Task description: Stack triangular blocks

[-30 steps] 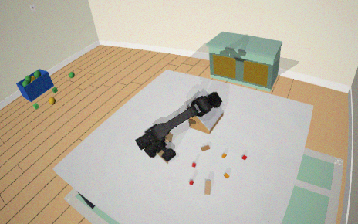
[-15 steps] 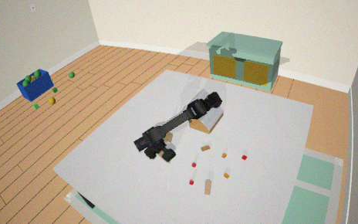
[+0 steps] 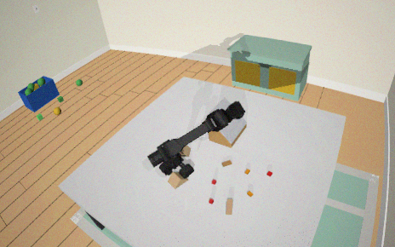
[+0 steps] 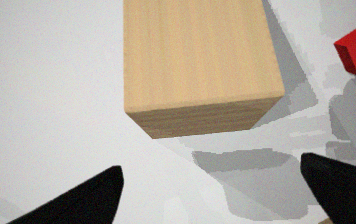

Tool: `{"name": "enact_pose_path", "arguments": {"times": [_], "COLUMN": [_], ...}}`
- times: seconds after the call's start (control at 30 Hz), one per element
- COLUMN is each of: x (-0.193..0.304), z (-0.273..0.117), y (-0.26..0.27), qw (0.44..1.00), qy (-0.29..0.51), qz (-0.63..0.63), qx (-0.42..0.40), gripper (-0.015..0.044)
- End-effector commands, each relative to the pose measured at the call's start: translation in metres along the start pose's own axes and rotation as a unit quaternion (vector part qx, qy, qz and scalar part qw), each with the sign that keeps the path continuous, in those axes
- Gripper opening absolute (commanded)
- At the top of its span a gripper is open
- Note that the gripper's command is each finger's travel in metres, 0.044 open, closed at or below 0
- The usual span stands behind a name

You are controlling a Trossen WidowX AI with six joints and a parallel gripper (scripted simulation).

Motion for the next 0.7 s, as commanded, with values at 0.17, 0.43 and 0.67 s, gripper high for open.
{"name": "enact_pose_path", "arguments": {"times": [0.17, 0.43, 0.67], "x": [0.009, 0.031, 0.026], "z": [-0.037, -0.097, -0.078], "y": [-0.002, -0.005, -0.012], "qw": [0.999, 0.997, 0.978], "qy": [-0.02, -0.054, -0.112], "qz": [0.025, 0.061, -0.17], "qx": [-0.001, -0.005, 0.036], "gripper": [0.044, 0.044, 0.044]}}
Point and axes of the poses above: the point midway between the two fingers, 35 mm back from their tips, its own z axis out along the fingers, its own y axis across the jaws, x = y × z, the point moved 8 cm from there along -z, back along the fingers, and after that the axes turned 4 degrees about z, right-handed, at the moved point
